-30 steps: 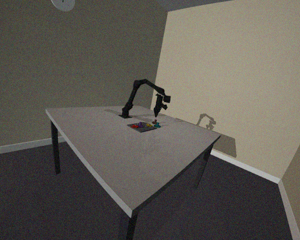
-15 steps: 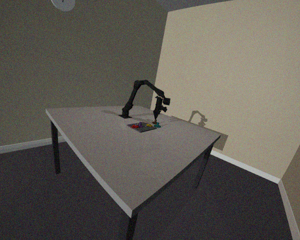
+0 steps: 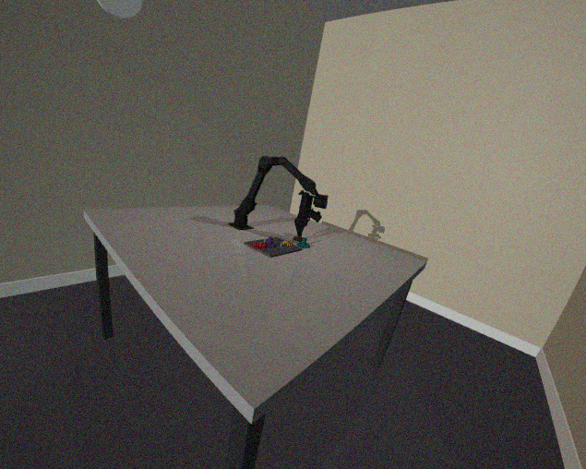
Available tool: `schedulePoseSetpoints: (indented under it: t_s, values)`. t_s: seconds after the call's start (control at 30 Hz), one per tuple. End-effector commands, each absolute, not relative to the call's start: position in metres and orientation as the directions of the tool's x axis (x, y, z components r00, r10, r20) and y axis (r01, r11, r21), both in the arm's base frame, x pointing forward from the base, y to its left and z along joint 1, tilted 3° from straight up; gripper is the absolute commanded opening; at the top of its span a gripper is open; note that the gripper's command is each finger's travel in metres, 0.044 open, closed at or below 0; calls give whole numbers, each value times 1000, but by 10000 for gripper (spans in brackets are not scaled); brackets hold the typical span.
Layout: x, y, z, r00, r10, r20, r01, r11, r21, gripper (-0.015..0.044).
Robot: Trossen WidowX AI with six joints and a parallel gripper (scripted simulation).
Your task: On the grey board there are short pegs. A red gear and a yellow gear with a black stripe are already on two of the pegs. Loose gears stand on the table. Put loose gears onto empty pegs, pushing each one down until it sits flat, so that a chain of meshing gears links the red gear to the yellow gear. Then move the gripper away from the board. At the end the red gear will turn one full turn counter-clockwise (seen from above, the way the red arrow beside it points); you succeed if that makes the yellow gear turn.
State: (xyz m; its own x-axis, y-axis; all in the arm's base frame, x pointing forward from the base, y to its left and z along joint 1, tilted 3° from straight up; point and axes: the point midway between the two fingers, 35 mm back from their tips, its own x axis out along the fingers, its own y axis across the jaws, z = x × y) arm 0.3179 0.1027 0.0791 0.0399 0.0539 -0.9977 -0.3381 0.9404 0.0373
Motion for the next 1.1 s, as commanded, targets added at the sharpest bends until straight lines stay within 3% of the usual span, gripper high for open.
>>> schedulePoseSetpoints:
  t_s: [0.0,0.13,0.63,0.87,1.07]
  values:
    - [317,103,74,36,54,-998,-333,942,39,440]
    - [317,103,74,36,54,-998,-333,942,39,440]
    - [317,103,74,36,54,-998,-333,942,39,46]
    - [317,103,74,36,54,-998,-333,942,39,0]
    - [319,103,83,36,54,-998,-333,942,39,0]
